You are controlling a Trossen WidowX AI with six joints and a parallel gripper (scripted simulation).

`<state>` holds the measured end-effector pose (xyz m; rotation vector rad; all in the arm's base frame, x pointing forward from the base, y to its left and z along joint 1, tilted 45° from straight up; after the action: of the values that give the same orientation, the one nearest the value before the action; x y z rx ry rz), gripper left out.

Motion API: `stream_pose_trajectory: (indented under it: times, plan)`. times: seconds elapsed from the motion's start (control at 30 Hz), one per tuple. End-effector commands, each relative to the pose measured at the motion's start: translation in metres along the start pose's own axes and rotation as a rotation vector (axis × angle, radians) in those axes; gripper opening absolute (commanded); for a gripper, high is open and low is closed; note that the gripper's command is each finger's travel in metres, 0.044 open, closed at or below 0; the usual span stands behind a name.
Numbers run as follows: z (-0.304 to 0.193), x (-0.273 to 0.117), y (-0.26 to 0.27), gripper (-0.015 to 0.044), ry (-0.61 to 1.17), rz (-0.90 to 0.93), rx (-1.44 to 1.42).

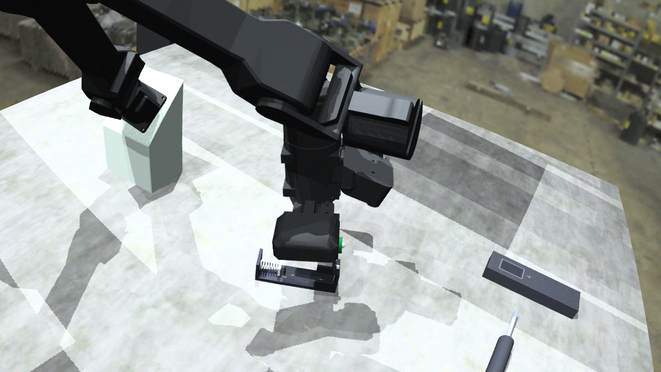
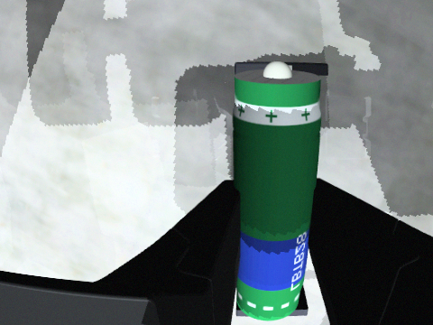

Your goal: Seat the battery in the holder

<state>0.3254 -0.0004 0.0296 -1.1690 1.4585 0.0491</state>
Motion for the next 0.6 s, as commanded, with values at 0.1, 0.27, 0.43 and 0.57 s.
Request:
stream_pose_trajectory:
  times: [0.1,0.27,0.43,0.57]
  plan:
    - [-0.004,0.009,-0.003,0.0063,-0.084,-0.019,-0.005]
    - [-0.005,0.012,-0.004,0.0063,-0.112,-0.025,-0.008]
    - [-0.006,0.014,-0.004,0.0063,-0.129,-0.024,-0.008]
    - [-0.007,0.017,-0.003,0.0063,-0.155,-0.024,-0.008]
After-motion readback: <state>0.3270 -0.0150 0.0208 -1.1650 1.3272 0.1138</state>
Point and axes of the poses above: the point midway between the two fingers, 35 mm back from their tips, its own x axis out along the fingers, its own y axis across the jaws, z = x × y, the point moved 2 cm from there along -x, back along the fingers, and after that the axes turned 14 degrees about -x, right-handed, at the moved point
